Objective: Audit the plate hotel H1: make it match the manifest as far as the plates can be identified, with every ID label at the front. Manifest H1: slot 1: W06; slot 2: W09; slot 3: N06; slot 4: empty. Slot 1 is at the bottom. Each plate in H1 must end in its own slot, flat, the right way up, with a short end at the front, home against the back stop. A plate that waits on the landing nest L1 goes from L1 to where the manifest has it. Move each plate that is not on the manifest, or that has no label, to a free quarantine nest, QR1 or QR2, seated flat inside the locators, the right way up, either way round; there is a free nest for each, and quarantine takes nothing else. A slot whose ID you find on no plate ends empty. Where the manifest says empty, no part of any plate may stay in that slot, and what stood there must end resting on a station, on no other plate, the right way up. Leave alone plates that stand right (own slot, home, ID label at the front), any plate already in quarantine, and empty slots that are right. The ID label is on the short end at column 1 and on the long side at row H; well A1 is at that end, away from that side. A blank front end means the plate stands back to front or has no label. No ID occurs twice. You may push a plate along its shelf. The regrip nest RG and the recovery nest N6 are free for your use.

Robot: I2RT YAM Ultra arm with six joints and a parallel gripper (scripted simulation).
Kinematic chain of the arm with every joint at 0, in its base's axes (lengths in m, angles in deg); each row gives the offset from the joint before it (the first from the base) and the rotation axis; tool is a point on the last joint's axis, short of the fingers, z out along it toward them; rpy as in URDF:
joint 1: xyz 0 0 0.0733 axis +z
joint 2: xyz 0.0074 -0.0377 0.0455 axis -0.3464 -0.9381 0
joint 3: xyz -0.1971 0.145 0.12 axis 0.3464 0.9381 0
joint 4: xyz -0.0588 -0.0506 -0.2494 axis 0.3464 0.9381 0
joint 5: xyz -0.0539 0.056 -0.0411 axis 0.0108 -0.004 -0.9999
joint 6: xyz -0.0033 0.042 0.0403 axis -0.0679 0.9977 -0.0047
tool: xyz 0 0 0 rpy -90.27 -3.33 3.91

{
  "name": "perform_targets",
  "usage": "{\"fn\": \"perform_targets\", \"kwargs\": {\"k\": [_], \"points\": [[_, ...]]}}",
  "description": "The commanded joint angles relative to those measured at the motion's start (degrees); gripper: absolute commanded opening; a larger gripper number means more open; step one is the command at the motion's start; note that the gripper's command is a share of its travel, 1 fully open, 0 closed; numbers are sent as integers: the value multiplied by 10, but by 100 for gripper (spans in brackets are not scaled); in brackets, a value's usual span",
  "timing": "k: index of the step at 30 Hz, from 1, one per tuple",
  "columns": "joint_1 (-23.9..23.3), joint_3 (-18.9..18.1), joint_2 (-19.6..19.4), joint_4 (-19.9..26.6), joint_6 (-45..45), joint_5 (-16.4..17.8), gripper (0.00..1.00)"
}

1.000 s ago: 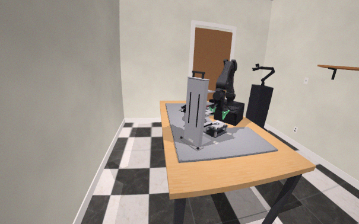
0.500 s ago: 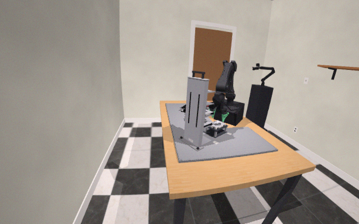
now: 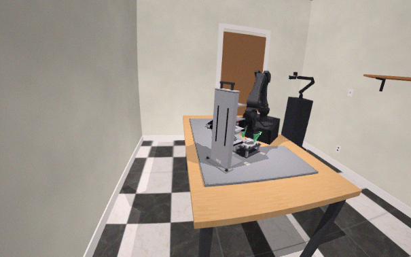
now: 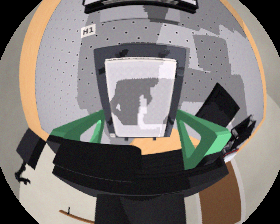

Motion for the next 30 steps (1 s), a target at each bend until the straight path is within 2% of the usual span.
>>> {"fn": "perform_targets", "kwargs": {"k": [1, 2, 4, 16, 18, 19, 21, 23, 24, 26, 27, 30], "points": [[-5, 14, -5, -18, -3, 3, 100], [-5, 15, 14, -21, -3, 3, 100], [-5, 17, -10, -27, -3, 3, 100], [-6, 28, -34, -61, -4, 3, 100], [-6, 28, -34, -61, -4, 3, 100], [-6, 15, -16, -64, -4, 3, 100], [-6, 27, -40, -70, -4, 3, 100], [-4, 32, -43, -74, -4, 3, 100], [-2, 20, -33, -67, -2, 1, 100], [-2, 20, -33, -67, -2, 1, 100], [-2, 20, -33, -67, -2, 1, 86], [-2, 20, -33, -67, -2, 1, 86]]}}
